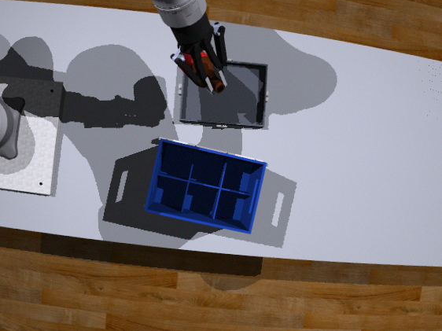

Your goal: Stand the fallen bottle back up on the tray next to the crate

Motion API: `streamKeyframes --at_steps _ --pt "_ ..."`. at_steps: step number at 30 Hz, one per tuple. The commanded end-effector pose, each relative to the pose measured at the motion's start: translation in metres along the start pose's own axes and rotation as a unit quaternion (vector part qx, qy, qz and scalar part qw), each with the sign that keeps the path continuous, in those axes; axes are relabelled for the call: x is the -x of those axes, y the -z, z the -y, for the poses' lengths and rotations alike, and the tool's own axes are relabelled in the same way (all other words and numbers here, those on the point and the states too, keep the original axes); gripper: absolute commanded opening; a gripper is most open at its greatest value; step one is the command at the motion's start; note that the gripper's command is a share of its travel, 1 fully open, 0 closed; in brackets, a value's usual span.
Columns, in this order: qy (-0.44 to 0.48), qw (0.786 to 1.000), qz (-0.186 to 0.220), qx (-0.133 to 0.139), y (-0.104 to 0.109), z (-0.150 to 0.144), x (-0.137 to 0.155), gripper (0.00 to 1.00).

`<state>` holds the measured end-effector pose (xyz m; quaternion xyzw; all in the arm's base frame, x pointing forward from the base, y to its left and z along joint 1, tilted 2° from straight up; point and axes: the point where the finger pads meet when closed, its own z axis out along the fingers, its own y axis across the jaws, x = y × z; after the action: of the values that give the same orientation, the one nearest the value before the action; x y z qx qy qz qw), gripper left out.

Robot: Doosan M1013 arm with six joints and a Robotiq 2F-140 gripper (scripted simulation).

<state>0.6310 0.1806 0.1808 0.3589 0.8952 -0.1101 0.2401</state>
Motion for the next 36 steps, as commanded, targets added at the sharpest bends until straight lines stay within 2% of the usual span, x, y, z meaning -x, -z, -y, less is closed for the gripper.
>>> streamKeyframes --at_steps 1,15,36 --pt "0.000 1.000 0.000 0.000 0.0001 0.0000 0.0000 0.10" --pt "0.000 1.000 0.008 -0.001 -0.0004 0.0007 -0.0004 0.10" --pt "0.000 0.998 0.069 -0.003 -0.0005 0.0012 -0.0025 0.10"
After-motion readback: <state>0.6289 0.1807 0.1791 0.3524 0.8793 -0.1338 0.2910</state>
